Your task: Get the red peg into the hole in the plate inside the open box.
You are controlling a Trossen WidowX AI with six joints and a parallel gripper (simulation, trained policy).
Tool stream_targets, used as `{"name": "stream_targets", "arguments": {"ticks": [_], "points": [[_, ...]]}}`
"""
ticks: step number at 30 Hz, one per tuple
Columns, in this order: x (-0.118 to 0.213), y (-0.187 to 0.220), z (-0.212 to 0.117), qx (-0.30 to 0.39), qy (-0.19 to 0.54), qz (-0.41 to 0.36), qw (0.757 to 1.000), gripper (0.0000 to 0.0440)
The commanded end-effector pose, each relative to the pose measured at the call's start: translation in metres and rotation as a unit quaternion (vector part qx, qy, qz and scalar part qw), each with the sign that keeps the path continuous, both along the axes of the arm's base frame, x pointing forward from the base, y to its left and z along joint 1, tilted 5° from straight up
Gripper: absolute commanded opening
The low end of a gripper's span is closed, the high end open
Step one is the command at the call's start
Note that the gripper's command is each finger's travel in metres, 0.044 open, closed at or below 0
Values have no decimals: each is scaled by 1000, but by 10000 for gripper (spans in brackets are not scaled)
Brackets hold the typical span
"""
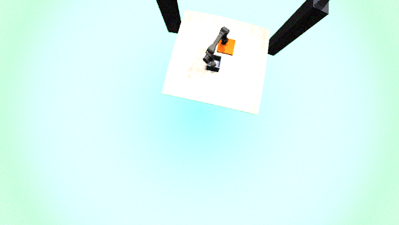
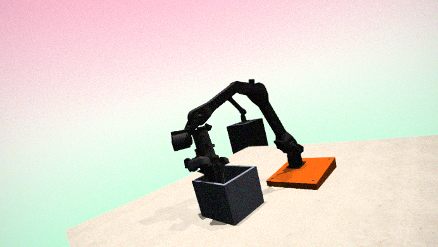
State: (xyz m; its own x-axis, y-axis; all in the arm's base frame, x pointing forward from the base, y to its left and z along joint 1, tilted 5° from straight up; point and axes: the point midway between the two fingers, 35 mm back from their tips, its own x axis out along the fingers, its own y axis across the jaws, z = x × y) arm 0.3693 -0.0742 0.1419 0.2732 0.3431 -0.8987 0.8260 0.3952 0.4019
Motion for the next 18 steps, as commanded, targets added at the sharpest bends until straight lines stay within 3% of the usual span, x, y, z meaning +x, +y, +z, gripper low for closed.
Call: {"name": "stream_targets", "arguments": {"ticks": [1, 18], "points": [[8, -1, 3, 17, -14, 8, 1000, 157], [22, -1, 37, 50, -81, 39, 995, 152]]}}
